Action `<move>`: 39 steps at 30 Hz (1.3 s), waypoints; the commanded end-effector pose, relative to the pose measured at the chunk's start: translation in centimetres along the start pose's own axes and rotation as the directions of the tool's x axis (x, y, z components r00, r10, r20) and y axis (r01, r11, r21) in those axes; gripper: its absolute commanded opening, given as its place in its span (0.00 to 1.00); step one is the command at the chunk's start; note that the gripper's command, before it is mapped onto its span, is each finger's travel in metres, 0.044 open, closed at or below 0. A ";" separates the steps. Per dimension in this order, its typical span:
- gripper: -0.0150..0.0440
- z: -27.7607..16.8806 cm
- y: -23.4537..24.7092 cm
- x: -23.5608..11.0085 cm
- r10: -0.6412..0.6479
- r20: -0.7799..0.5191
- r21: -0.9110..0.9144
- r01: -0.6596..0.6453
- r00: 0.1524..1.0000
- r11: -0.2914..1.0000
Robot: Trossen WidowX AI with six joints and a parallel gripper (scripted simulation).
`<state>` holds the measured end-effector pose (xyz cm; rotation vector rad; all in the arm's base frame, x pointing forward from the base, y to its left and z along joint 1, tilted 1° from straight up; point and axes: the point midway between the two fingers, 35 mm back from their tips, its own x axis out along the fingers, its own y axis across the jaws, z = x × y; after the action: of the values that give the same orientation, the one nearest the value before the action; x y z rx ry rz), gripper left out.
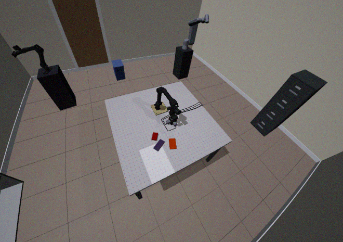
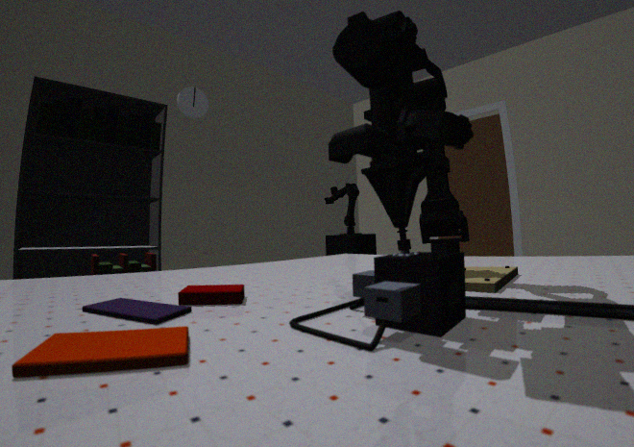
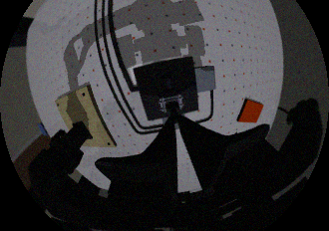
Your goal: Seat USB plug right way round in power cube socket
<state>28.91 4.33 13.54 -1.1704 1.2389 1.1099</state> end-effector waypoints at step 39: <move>0.25 0.0 0.0 -2.0 0.000 0.000 0.000 0.000 1.000 1.000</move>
<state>28.78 4.34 15.24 -1.1701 1.2417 1.1133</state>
